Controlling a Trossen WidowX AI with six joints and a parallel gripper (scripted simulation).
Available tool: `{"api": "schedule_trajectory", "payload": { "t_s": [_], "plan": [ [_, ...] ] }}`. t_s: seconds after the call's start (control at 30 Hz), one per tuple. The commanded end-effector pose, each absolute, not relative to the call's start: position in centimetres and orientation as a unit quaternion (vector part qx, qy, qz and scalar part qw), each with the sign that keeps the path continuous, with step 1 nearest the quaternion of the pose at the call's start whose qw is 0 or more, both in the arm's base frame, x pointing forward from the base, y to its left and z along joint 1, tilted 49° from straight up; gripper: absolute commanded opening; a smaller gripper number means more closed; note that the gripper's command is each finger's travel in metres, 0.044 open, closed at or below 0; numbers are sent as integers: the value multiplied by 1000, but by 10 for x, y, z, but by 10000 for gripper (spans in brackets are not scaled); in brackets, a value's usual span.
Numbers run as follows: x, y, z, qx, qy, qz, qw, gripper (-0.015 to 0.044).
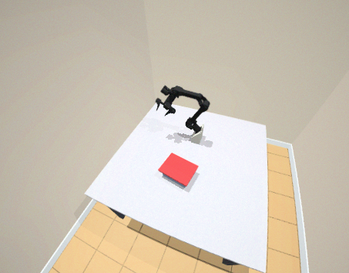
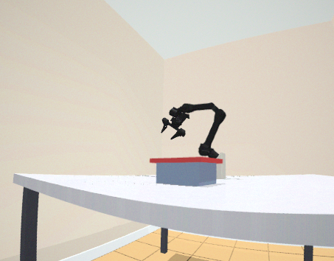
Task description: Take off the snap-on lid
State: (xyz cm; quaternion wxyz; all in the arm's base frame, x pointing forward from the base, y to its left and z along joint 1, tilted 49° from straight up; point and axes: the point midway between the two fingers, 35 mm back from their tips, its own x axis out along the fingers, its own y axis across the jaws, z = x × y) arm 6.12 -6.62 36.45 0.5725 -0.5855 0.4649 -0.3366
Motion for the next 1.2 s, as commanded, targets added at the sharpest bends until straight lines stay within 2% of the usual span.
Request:
{"api": "schedule_trajectory", "payload": {
  "t_s": [0.0, 0.17, 0.2, 0.4, 0.6, 0.77, 0.97, 1.03, 1.17],
  "plan": [
    [61, -68, 364, -582, 463, -338, 577, 374],
    [58, -104, 359, -483, 410, -361, 684, 242],
    [60, -112, 357, -458, 399, -365, 705, 235],
    [79, -146, 343, -343, 356, -372, 786, 235],
    [127, -173, 315, -191, 313, -366, 855, 235],
    [162, -178, 295, -103, 297, -368, 875, 235],
    [223, -166, 252, 33, 277, -383, 881, 235],
    [229, -162, 246, 45, 276, -381, 881, 235],
    [262, -131, 213, 108, 275, -374, 879, 235]
  ]
}}
